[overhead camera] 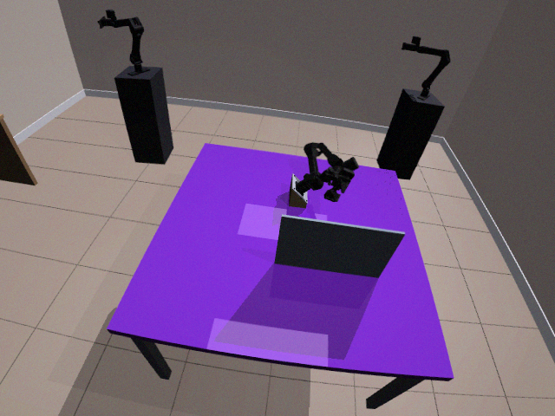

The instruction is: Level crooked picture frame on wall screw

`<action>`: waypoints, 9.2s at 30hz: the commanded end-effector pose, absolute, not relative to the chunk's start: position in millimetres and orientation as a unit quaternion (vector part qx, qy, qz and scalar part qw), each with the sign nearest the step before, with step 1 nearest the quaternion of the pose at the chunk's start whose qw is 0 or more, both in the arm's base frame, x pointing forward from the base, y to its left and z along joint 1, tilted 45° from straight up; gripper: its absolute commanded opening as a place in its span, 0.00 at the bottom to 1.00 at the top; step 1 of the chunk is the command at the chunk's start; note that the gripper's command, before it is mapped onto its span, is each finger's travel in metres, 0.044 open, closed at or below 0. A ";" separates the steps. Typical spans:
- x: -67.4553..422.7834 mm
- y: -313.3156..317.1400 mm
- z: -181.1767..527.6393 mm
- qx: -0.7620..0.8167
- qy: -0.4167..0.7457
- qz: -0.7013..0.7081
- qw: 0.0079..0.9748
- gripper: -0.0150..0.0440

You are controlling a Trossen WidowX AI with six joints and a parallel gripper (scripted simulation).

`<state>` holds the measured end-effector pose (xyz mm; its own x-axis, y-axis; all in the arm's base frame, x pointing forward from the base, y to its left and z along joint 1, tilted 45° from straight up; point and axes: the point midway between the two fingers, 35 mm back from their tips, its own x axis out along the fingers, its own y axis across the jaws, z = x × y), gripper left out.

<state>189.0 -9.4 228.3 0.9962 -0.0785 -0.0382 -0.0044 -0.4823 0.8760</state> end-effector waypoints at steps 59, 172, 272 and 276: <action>223.3 -3.2 221.1 0.860 -0.026 -0.035 0.509 0.69; 376.5 1.5 194.5 0.859 -0.030 -0.031 0.509 0.69; 376.2 -4.3 202.4 0.859 -0.030 -0.031 0.510 0.25; 376.2 -4.5 202.0 0.859 -0.030 -0.031 0.510 0.25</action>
